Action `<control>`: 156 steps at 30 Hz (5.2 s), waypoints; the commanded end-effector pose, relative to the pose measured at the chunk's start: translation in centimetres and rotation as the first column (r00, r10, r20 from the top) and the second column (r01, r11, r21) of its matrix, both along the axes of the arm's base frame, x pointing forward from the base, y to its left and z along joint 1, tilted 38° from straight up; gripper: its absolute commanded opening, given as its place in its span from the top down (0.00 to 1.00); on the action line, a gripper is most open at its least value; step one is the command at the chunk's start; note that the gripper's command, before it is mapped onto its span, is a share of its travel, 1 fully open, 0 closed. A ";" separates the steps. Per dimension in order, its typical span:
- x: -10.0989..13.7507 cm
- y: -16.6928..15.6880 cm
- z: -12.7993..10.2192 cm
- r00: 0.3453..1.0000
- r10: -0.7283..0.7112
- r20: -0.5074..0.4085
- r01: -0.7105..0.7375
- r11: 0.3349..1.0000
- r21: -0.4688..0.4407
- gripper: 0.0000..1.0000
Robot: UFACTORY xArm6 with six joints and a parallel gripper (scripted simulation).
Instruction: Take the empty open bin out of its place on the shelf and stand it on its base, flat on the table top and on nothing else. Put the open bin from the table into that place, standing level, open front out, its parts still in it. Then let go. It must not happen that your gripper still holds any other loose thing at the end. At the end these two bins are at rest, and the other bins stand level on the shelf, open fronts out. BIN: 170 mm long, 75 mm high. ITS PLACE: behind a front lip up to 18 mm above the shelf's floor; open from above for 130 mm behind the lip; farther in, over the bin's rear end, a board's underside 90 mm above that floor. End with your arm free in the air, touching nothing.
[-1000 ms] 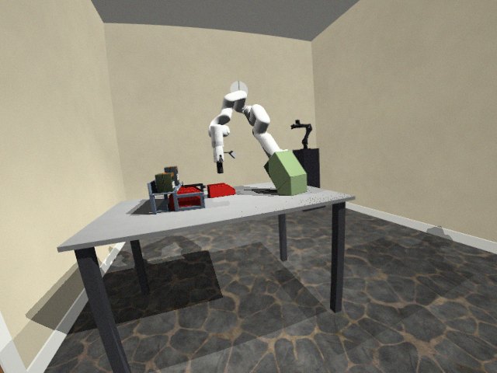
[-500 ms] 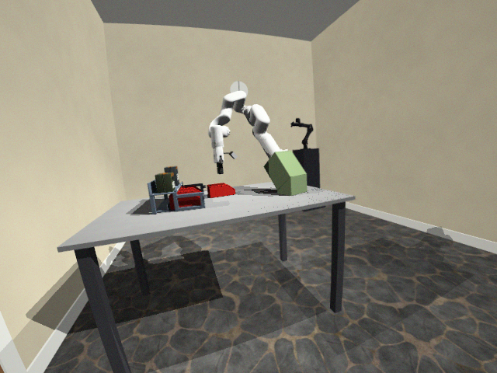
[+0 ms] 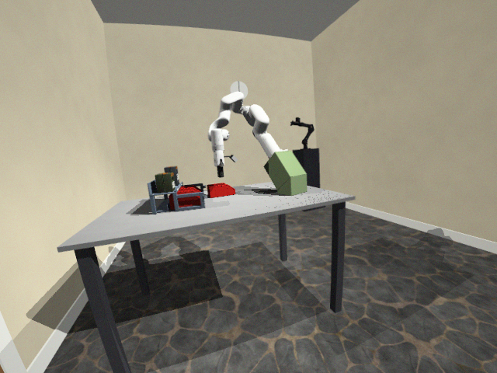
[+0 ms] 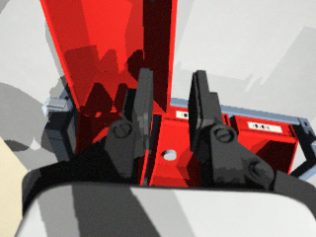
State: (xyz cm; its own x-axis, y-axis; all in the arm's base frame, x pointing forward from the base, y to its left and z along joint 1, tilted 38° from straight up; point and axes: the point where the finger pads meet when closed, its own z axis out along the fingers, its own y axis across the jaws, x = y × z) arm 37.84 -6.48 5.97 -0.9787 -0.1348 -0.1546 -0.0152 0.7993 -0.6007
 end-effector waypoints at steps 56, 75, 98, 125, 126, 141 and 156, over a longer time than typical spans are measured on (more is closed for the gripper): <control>1.1 -2.4 -3.3 1.000 0.002 0.004 -0.002 1.000 0.000 0.74; 1.2 -2.4 -3.2 1.000 0.002 0.004 -0.002 1.000 0.000 0.74; 1.4 -3.2 -4.2 1.000 0.002 0.004 -0.002 1.000 0.000 0.74; 2.0 -4.9 -6.5 1.000 0.002 0.004 -0.002 1.000 0.000 0.74; 2.0 -4.9 -6.5 1.000 0.002 0.004 -0.002 1.000 0.000 0.74; 2.1 -4.9 -6.6 1.000 0.002 0.004 -0.002 1.000 0.000 0.74; 2.1 -4.9 -6.6 1.000 0.002 0.004 -0.002 1.000 0.000 1.00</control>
State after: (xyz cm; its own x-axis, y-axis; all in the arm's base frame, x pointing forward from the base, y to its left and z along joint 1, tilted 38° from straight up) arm 39.81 -11.46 -0.70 -0.9783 -0.1353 -0.1568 -0.0142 0.7993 -0.6007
